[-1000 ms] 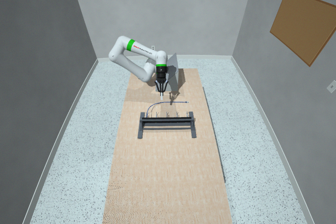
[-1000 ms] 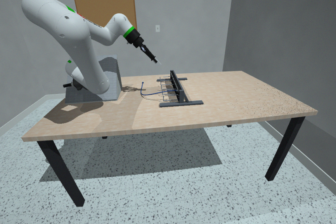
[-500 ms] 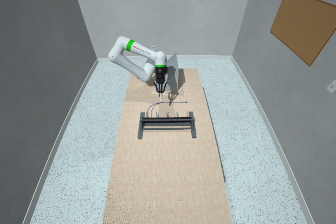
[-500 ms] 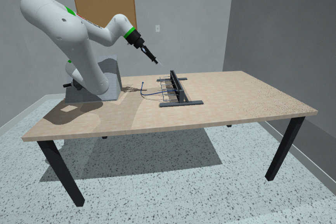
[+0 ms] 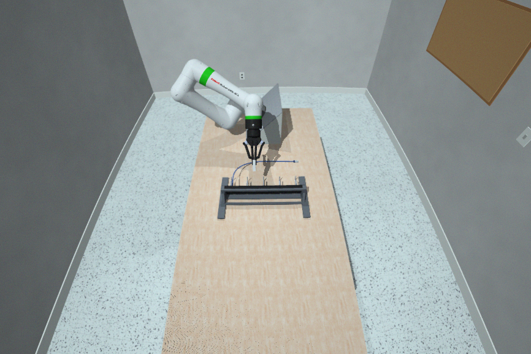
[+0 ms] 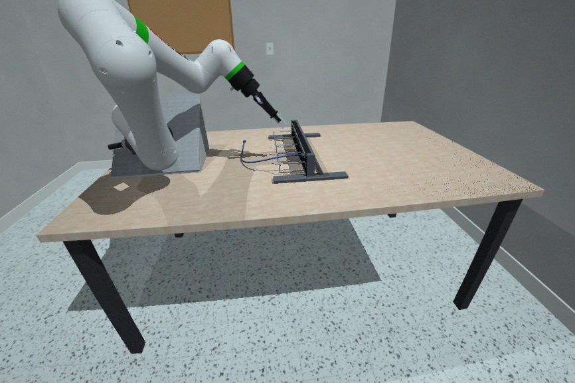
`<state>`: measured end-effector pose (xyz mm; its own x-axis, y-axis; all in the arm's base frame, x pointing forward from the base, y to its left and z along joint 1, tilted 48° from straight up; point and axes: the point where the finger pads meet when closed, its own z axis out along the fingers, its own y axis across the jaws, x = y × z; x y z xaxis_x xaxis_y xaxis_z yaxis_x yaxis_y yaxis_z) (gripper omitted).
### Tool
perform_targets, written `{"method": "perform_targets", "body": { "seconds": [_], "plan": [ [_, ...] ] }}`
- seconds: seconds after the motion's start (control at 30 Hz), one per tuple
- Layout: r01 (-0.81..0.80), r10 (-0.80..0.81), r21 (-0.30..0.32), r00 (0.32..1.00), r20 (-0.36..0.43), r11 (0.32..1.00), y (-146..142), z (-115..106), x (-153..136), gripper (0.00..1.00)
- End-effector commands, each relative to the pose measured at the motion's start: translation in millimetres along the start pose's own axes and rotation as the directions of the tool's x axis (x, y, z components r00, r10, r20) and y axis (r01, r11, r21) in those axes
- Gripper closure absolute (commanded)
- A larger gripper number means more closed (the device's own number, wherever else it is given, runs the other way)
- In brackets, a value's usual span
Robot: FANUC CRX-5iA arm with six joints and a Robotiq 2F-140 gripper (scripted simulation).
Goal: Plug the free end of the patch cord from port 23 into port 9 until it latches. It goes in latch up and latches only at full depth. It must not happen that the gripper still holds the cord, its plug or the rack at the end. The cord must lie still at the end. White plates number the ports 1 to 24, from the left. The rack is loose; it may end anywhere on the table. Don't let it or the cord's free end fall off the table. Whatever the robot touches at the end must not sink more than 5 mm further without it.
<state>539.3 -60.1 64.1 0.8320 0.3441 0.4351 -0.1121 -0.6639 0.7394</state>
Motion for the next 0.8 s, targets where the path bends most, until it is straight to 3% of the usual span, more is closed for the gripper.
{"method": "perform_targets", "body": {
  "seconds": [0.0, 0.27, 0.77],
  "plan": [
    [-0.004, 0.004, 0.000, 1.000, -0.017, 1.000, -1, 41, 6, 1.00],
    [-0.004, 0.004, 0.000, 1.000, -0.017, 1.000, -1, 62, 7, 1.00],
    [-0.004, 0.004, 0.000, 1.000, -0.017, 1.000, -1, 63, 7, 1.00]
  ]
}}
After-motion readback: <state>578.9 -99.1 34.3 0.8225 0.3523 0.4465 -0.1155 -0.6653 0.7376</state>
